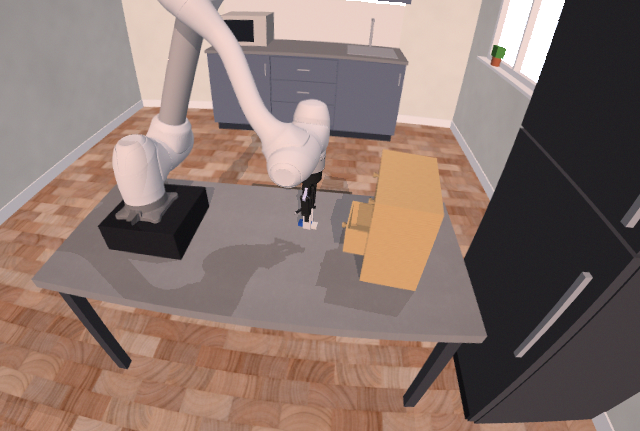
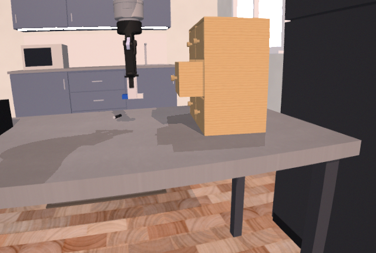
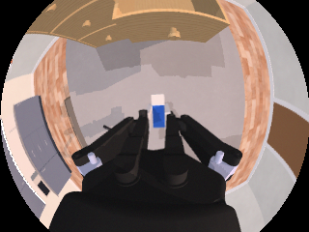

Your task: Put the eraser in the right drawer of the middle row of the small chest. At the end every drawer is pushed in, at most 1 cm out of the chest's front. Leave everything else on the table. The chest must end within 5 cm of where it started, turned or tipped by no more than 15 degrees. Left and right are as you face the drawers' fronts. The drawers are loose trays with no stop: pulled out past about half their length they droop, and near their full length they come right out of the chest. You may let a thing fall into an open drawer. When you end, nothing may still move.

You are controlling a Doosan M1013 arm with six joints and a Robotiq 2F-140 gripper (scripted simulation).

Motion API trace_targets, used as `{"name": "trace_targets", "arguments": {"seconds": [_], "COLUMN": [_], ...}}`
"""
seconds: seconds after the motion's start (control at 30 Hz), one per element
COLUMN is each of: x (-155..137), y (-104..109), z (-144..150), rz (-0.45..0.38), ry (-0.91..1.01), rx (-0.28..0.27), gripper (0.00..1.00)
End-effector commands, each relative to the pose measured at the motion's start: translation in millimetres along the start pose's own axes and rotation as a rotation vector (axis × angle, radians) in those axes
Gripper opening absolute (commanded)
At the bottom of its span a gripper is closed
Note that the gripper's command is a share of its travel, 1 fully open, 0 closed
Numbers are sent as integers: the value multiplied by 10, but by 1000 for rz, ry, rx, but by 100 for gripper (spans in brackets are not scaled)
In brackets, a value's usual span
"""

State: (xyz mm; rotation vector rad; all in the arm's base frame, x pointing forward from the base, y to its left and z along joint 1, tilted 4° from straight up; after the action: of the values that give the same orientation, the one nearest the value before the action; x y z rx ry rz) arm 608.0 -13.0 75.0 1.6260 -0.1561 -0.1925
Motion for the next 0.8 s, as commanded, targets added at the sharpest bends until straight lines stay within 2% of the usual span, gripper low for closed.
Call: {"name": "trace_targets", "arguments": {"seconds": [0.0, 0.33, 0.4, 0.77], "x": [0, 4, 4, 9], "y": [25, 340, 340, 909], "z": [1, 1, 1, 2], "rz": [0, 0, 0, 0], "ry": [10, 12, 12, 12], "rx": [1, 1, 1, 1], "gripper": [11, 11, 11, 11]}}
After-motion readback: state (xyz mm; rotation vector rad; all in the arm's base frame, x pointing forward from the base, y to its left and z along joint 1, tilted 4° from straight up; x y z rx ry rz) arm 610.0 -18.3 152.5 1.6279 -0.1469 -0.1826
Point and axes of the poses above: the point where the finger pads meet when closed, its own y axis back along the fingers, its own z axis across the jaws, x = y × z, the point moved 6 cm from there along y, back along the fingers, and after that the axes turned 3 degrees about -y, right-handed, at the moved point
